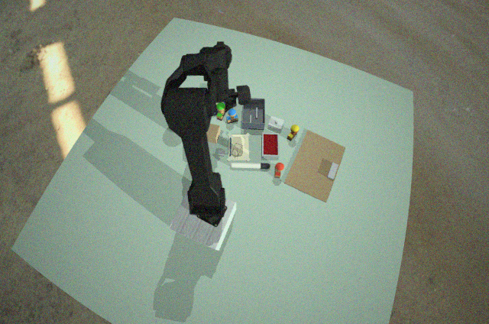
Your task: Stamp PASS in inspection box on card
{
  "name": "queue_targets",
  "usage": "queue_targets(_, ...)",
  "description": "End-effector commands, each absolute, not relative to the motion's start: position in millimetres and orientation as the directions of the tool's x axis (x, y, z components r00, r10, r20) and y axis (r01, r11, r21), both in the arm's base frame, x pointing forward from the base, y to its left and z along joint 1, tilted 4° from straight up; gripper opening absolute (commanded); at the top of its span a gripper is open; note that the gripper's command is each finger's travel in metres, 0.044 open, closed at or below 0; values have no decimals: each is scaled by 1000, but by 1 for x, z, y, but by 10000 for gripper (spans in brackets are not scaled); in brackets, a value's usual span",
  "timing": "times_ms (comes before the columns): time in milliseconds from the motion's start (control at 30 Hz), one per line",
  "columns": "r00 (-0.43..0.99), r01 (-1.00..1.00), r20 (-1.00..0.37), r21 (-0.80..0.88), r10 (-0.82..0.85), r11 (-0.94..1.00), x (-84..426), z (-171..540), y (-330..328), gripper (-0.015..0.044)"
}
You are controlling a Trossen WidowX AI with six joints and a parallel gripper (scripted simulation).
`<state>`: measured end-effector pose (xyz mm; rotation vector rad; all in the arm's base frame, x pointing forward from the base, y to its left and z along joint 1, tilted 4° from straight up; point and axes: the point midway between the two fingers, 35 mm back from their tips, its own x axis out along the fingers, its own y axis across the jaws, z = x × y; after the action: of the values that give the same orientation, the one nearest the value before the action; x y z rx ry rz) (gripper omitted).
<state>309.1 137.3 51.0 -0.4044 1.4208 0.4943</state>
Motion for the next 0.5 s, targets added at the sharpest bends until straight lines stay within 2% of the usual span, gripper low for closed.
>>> queue_targets(0, 78, -549, -994, 23, 79, 835, 314, 51, 151, 0)
queue_targets(467, 78, -549, -994, 23, 79, 835, 317, 33, 153, 0)
